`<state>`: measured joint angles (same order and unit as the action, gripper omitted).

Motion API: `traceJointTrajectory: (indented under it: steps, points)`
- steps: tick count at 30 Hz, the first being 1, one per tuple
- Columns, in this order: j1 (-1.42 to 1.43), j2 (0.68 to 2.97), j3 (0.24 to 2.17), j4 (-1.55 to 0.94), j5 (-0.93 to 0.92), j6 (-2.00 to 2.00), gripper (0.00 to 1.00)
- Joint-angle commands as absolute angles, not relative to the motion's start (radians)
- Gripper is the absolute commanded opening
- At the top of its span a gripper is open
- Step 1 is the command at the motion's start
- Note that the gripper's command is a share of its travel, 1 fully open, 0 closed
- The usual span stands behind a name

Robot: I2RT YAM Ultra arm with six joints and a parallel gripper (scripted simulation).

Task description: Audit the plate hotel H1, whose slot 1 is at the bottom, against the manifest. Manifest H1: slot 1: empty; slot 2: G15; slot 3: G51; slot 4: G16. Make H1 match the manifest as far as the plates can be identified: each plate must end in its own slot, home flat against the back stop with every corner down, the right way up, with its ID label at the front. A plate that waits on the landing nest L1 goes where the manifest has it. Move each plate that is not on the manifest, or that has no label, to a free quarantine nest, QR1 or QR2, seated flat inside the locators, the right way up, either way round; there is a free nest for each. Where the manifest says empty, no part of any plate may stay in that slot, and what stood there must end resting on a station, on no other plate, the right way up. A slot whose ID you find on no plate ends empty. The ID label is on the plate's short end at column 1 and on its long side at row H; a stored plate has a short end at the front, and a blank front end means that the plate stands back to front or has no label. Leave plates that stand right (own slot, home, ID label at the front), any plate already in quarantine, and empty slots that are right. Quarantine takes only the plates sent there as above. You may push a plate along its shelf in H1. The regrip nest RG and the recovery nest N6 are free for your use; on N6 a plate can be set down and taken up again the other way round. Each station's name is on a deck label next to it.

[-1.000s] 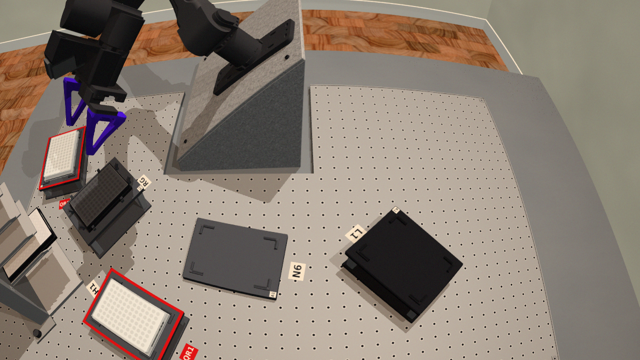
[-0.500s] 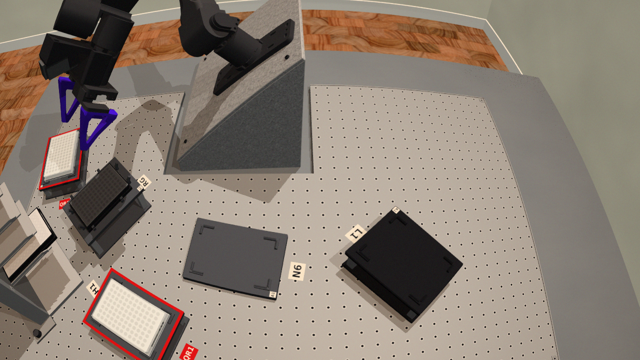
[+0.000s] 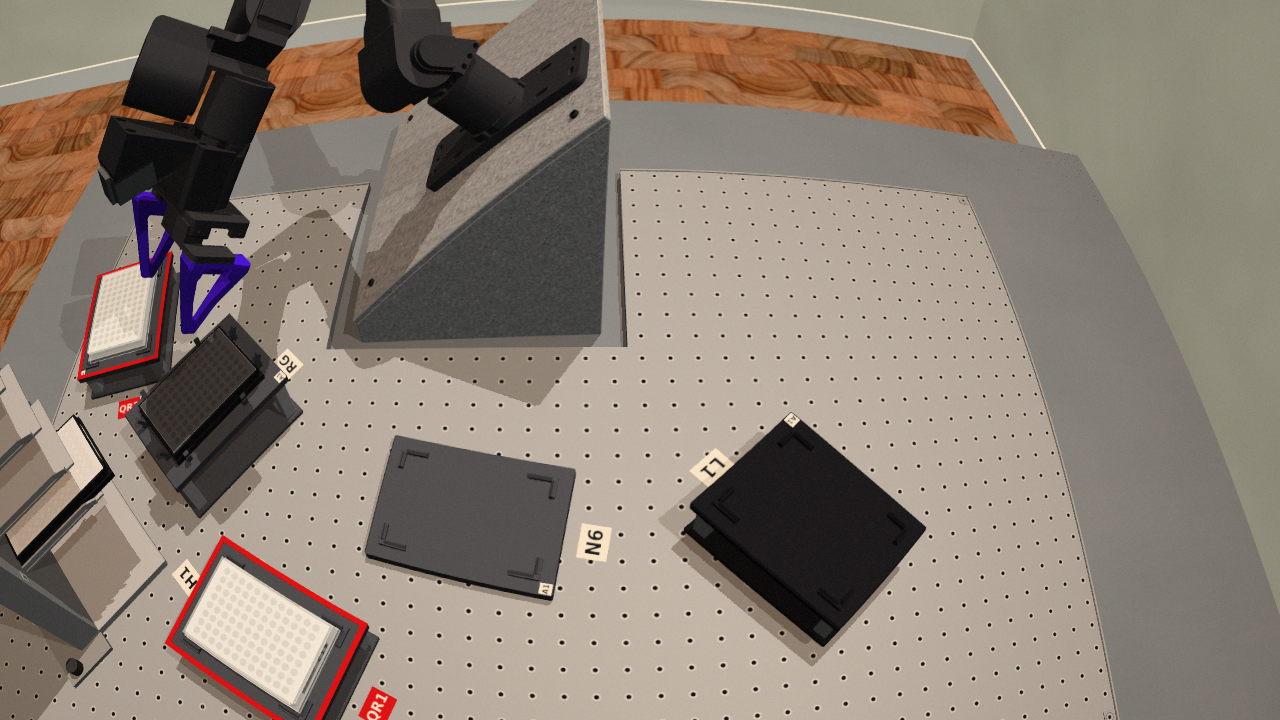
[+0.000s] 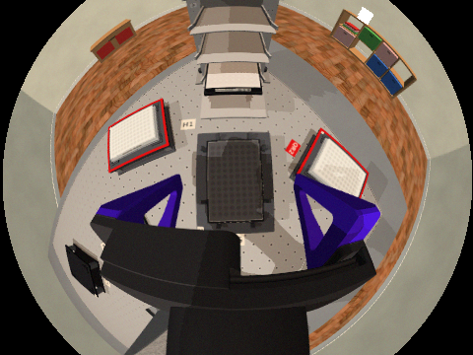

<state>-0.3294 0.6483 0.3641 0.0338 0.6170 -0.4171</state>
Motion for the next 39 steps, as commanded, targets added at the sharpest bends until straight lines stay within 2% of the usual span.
traceJointTrajectory:
  steps: [1,5,36,39]
  points:
    - [-0.370,0.661,0.348,0.099,0.533,-0.441,1.00]
    - [-0.441,0.694,0.318,0.171,0.464,-0.458,1.00]
    - [-0.441,0.694,0.317,0.172,0.464,-0.458,1.00]
    - [-0.485,0.728,0.294,0.234,0.422,-0.468,1.00]
